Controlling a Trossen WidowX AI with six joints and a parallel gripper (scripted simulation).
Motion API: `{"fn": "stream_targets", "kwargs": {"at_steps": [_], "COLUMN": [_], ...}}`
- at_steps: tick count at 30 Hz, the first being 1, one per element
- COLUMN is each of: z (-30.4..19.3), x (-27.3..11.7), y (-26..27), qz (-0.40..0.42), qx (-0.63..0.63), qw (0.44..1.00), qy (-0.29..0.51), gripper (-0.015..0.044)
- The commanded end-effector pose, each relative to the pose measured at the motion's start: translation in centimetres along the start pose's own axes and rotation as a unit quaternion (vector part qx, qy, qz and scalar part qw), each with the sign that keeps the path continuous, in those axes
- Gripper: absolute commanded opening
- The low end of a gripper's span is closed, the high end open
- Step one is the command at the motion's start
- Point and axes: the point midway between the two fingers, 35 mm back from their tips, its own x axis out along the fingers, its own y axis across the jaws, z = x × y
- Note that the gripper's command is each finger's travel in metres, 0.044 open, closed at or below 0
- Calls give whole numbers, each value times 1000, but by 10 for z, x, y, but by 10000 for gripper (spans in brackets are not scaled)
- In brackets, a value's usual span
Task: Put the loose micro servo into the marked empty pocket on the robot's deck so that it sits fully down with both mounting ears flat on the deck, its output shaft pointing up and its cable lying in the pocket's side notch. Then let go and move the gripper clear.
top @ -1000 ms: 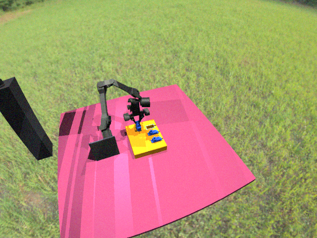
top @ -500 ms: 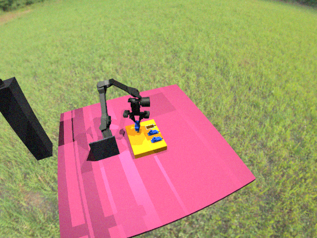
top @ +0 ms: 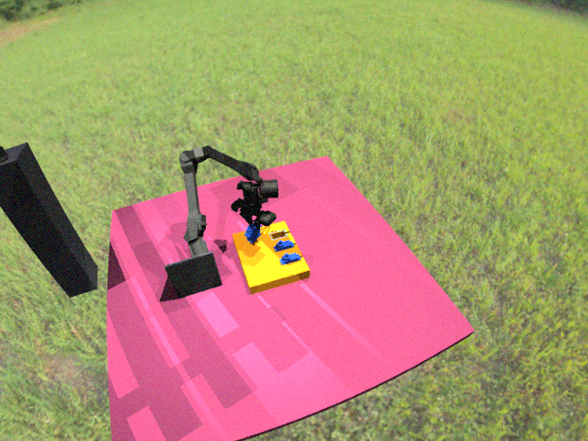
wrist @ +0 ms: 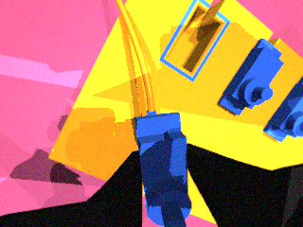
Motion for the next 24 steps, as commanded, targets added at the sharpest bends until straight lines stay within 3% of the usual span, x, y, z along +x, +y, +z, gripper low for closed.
{"fn": "stream_targets", "kwargs": {"at_steps": [1,15,24], "z": [1,1,4], "x": [0,0,-1], "y": [0,0,-2], "qz": [1,1,1], "qx": [69,300,311], "qw": [998,954,950], "qy": [-2,-1,-2], "gripper": [0,0,0]}}
